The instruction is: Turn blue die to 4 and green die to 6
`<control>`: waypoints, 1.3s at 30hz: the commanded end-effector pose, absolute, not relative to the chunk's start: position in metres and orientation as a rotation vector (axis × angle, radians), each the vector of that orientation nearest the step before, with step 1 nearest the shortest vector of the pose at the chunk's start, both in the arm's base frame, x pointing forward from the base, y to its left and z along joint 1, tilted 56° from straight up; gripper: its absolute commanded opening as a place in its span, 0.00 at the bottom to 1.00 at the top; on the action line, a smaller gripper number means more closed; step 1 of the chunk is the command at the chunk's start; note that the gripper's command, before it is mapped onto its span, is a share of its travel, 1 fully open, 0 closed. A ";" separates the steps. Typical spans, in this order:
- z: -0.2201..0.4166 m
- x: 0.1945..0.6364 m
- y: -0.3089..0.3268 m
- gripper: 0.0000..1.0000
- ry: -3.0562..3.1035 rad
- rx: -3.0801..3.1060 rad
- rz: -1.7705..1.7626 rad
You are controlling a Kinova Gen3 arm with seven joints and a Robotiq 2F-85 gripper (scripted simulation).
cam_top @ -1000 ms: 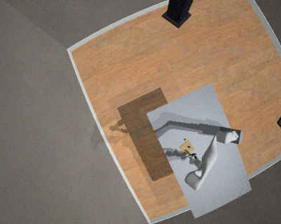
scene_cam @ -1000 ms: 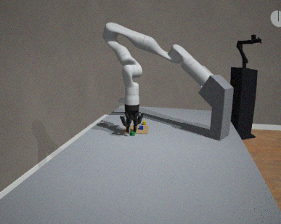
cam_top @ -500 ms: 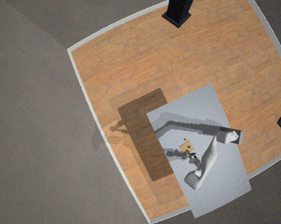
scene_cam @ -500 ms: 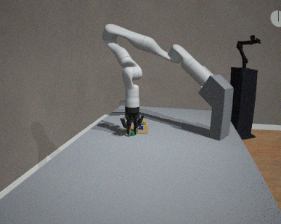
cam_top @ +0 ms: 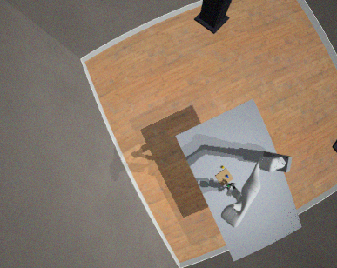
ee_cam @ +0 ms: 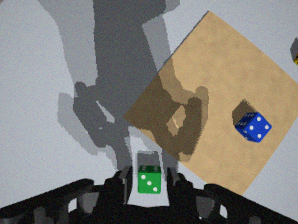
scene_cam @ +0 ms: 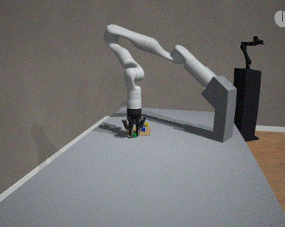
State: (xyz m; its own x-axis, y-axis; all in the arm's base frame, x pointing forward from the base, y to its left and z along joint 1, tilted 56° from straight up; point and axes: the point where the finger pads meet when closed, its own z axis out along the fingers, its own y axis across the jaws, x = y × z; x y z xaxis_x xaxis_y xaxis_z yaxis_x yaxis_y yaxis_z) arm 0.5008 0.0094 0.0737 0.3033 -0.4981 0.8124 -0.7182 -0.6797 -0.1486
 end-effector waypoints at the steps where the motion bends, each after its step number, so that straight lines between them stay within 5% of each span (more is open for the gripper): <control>1: 0.074 0.501 0.010 0.35 -1.112 2.330 1.316; 18: 0.074 0.501 0.010 0.35 -1.112 2.330 1.316; 19: 0.074 0.501 0.010 0.15 -1.112 2.330 1.316; 39: 0.074 0.501 0.010 0.15 -1.112 2.330 1.316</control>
State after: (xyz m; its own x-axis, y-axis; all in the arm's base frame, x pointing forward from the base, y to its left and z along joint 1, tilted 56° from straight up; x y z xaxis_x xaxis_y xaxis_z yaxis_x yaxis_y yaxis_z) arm 0.5007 0.0096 0.0738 0.3035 -0.4981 0.8123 -0.7180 -0.6799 -0.1487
